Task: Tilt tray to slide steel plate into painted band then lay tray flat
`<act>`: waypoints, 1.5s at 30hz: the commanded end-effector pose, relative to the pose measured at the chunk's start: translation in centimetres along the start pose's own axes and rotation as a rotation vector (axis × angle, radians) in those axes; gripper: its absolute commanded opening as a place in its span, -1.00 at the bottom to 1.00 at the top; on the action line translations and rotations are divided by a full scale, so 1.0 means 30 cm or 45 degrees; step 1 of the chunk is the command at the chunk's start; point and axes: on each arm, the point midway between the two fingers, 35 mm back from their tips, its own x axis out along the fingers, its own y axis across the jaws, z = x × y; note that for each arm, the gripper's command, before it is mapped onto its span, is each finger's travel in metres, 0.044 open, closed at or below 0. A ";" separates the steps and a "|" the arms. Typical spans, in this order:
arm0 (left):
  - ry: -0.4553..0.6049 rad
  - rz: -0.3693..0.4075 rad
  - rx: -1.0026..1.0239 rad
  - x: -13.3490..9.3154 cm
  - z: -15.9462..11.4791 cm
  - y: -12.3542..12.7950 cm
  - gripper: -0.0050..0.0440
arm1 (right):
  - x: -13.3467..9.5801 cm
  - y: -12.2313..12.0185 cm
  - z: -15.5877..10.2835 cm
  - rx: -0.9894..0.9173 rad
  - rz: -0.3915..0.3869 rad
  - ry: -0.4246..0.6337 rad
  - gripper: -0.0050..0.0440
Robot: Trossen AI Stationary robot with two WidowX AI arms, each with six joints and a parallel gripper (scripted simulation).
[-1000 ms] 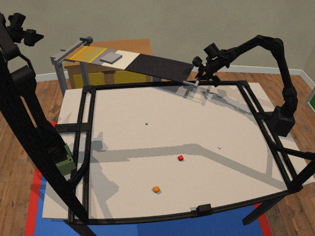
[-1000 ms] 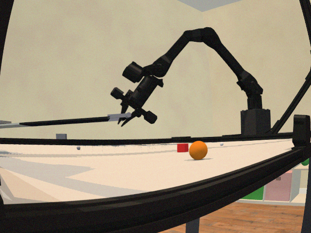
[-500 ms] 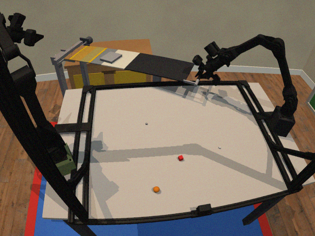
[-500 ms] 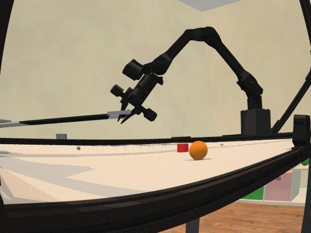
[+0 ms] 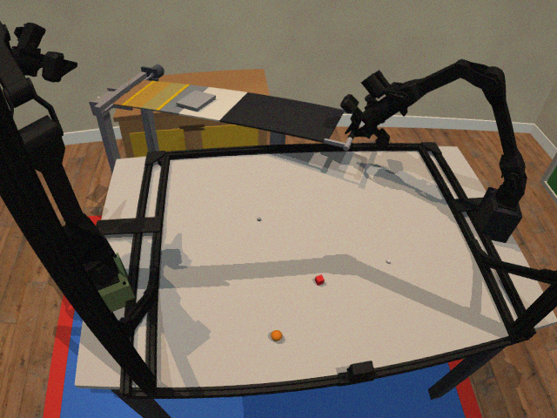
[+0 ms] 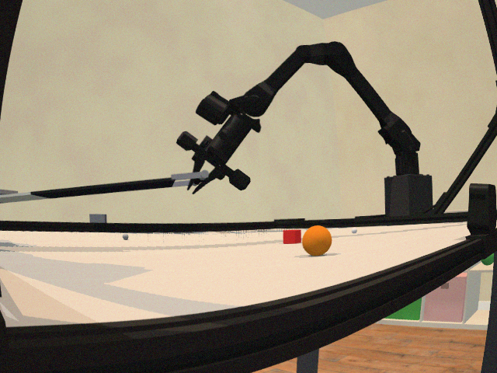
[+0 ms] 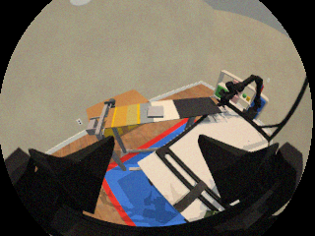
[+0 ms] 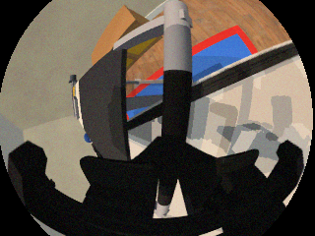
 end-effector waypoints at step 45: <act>-0.002 -0.004 0.002 0.000 0.000 -0.001 1.00 | 0.112 -0.097 0.002 0.000 0.021 -0.001 -0.80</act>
